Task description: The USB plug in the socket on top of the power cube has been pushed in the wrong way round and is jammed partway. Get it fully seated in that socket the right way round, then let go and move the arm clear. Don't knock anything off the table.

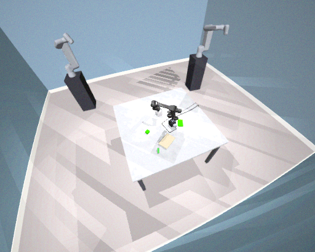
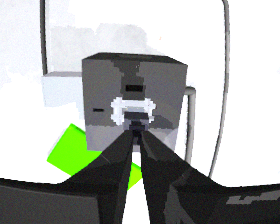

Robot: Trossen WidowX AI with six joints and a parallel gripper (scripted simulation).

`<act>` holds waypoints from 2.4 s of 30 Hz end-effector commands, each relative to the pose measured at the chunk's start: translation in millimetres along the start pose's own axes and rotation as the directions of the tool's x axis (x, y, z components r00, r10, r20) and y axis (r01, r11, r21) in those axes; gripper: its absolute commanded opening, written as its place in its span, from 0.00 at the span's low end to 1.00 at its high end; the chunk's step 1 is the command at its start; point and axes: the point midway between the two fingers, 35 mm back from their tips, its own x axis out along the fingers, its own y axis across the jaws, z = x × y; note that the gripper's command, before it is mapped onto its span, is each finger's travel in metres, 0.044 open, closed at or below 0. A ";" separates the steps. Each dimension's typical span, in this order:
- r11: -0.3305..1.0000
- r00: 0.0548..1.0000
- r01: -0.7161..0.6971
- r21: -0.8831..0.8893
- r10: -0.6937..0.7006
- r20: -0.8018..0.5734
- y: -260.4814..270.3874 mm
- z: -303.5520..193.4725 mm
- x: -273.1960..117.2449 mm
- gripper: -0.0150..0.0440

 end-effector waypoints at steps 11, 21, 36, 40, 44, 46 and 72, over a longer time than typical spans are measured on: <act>1.000 1.000 -0.001 0.004 0.001 -0.005 0.2 -1.0 -10.3 0.25; 1.000 1.000 -0.001 0.003 0.001 -0.005 0.2 -1.0 -17.0 0.25; 0.999 1.000 -0.001 -0.039 0.001 -0.002 0.2 -0.2 -21.8 0.25; 0.991 1.000 -0.002 -0.135 0.001 -0.001 0.2 0.1 -21.2 0.25; 0.969 1.000 -0.002 -0.246 0.002 -0.001 0.2 0.2 -21.0 0.25; 0.955 1.000 -0.002 -0.297 0.002 -0.001 0.2 0.3 -21.0 0.25; 0.556 1.000 -0.001 -0.831 0.002 -0.001 0.2 0.3 -21.0 0.25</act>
